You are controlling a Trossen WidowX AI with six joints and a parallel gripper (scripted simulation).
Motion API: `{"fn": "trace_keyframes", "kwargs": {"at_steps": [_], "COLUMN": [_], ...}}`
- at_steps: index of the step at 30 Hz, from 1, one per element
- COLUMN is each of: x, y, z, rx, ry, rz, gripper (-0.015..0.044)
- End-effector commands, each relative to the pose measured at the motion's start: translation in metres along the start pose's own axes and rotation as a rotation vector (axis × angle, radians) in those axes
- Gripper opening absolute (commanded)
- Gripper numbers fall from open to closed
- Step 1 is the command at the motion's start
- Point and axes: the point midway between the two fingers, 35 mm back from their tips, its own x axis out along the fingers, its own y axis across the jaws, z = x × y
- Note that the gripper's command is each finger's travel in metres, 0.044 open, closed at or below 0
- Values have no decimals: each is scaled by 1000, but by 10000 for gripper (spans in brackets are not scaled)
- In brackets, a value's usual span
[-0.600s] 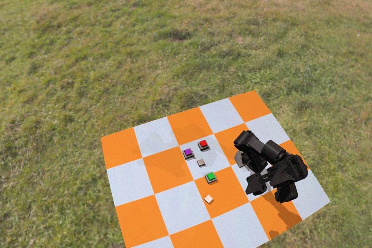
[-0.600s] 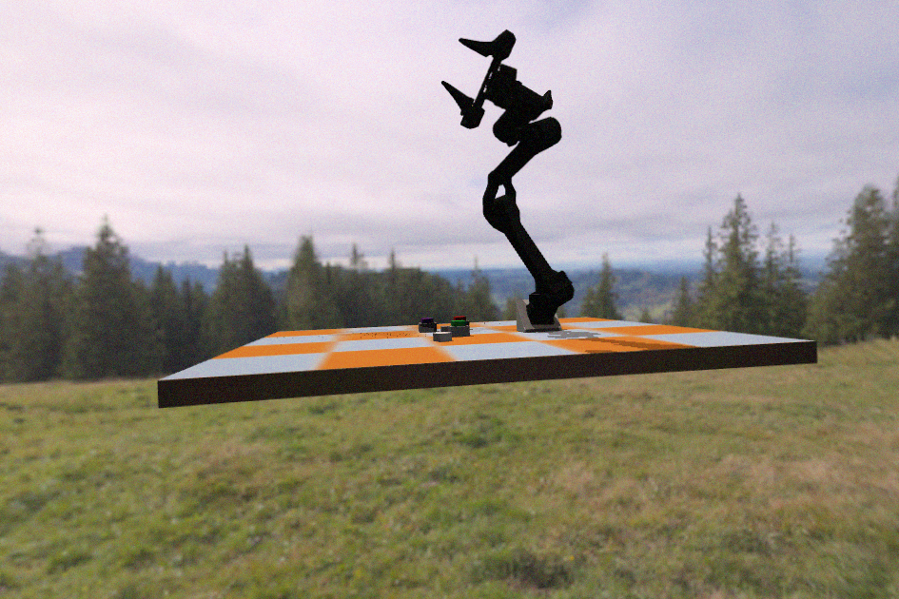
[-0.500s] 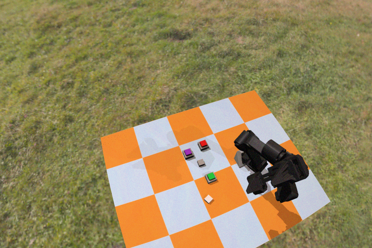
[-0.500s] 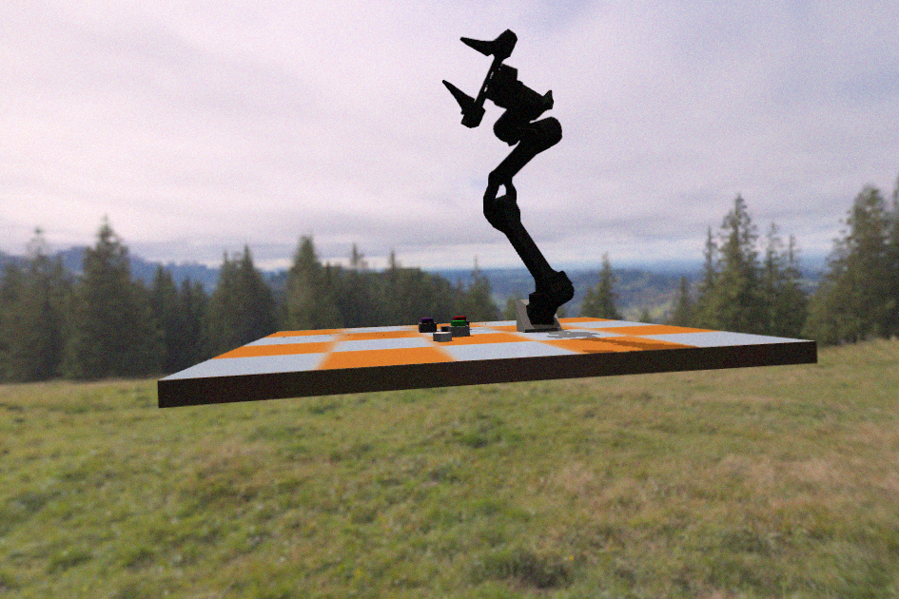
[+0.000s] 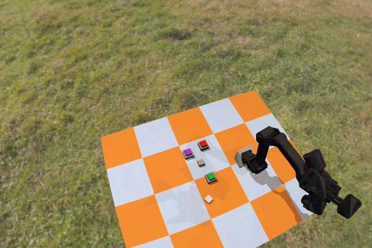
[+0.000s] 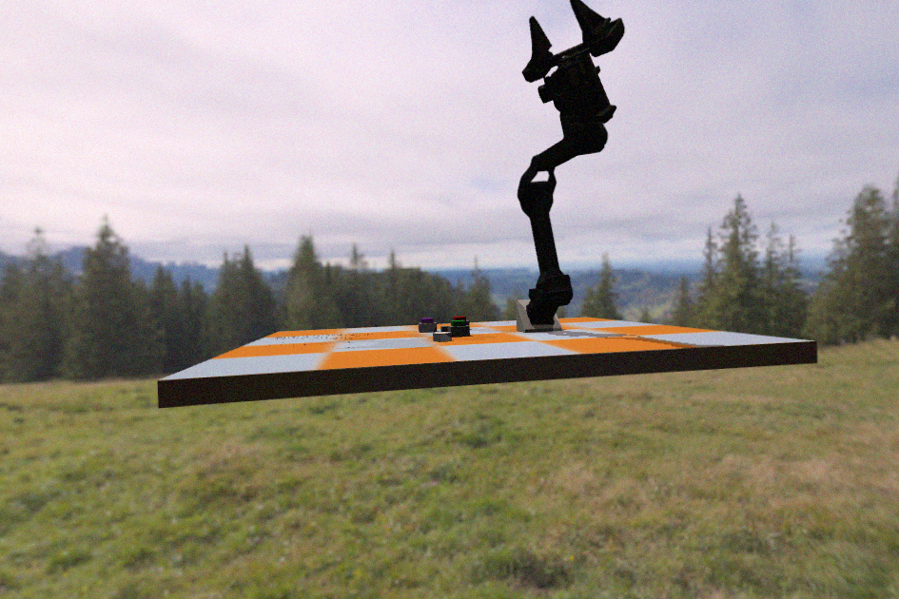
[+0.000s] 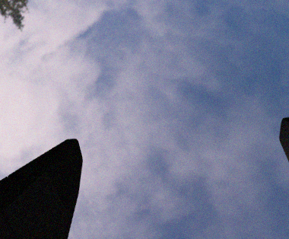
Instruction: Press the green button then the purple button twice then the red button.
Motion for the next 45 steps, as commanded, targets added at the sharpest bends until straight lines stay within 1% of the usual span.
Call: {"fn": "trace_keyframes", "kwargs": {"at_steps": [1, 6, 11, 15, 20, 27, 34, 40, 45], "x": [-17, -35, -52, -64, -75, -89, -107, -130, -157], "y": [-70, -129, -164, -171, -155, -90, 8, 105, 186], "z": [24, 72, 141, 204, 283, 378, 441, 464, 462], "rx": [-412, -874, -1317, -1649, -2022, -2435, -2675, -2688, -2528], "ry": [40, 84, 112, 117, 96, 11, -148, -339, -522], "rz": [-172, -350, -529, -682, -894, -1251, -1694, -2140, -2525], "gripper": [400, 400, 400, 400, 400, 400, 400, 400, 400]}}
